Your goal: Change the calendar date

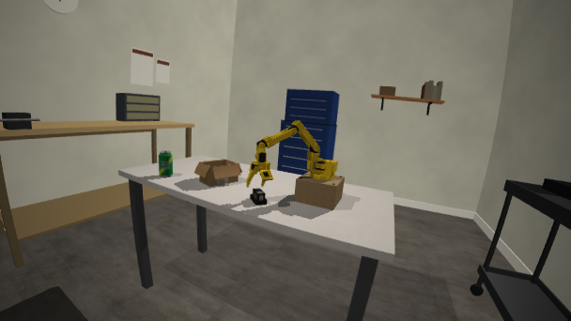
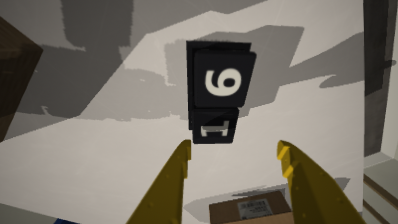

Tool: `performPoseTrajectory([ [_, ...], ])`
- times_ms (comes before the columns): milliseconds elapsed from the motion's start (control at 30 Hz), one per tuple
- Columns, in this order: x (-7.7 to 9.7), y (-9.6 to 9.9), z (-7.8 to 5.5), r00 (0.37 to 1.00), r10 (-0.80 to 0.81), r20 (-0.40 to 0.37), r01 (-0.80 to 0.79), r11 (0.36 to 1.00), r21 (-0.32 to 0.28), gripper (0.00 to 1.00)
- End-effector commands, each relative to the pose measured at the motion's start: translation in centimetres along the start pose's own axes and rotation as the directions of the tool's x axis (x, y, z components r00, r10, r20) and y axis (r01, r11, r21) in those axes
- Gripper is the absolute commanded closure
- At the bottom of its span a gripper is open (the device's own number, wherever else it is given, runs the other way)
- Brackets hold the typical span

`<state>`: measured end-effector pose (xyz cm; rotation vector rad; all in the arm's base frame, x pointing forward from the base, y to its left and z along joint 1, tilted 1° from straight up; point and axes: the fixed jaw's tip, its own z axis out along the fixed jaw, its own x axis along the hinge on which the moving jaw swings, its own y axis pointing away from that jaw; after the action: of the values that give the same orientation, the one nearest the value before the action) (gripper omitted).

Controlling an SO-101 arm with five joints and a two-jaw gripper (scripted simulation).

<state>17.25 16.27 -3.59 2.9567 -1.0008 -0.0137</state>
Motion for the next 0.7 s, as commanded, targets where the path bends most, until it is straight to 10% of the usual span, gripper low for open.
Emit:
performPoseTrajectory([
  [0, 0.2, -0.2, -1.8, 1.0, -0.001, -0.002, 0.001, 1.0, 0.021, 0.64],
  [667, 0.2, -0.1, -3.1, 1.0, -0.001, -0.002, 0.001, 1.0, 0.021, 0.64],
])
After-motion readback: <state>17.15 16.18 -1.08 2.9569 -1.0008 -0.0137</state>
